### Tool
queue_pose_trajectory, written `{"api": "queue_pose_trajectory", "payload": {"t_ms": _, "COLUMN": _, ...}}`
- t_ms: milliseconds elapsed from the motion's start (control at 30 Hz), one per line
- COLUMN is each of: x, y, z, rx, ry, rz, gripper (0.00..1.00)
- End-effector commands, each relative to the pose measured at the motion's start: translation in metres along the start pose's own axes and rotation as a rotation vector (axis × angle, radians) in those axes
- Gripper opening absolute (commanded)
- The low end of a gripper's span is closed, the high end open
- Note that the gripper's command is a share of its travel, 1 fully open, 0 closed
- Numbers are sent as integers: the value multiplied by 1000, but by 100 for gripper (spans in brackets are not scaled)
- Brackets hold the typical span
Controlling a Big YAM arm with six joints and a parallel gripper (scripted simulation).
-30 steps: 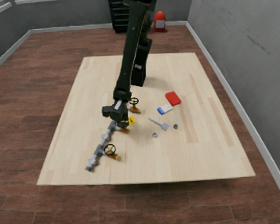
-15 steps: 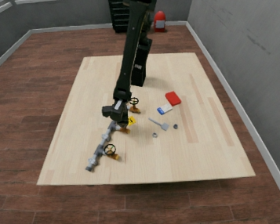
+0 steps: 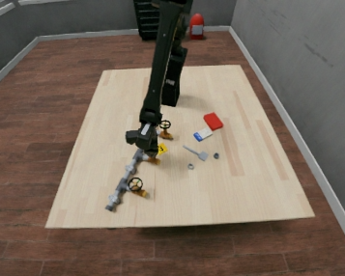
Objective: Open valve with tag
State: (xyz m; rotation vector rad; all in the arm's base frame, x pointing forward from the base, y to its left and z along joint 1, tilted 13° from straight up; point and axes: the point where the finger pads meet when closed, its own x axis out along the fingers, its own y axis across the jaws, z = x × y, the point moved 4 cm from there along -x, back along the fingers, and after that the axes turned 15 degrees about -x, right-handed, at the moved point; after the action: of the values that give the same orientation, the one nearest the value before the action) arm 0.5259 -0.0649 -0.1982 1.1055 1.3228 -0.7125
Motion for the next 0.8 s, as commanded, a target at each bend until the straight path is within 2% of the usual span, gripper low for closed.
{"api": "queue_pose_trajectory", "payload": {"t_ms": 0, "x": -1, "y": 1, "z": -1, "rx": 3, "ry": -3, "rz": -4, "gripper": 0}}
{"api": "queue_pose_trajectory", "payload": {"t_ms": 267, "x": -1, "y": 1, "z": -1, "rx": -179, "ry": -2, "rz": -4, "gripper": 0}}
{"api": "queue_pose_trajectory", "payload": {"t_ms": 333, "x": -1, "y": 1, "z": -1, "rx": -179, "ry": -2, "rz": -4, "gripper": 0}}
{"api": "queue_pose_trajectory", "payload": {"t_ms": 767, "x": -1, "y": 1, "z": -1, "rx": -836, "ry": -2, "rz": -2, "gripper": 0}}
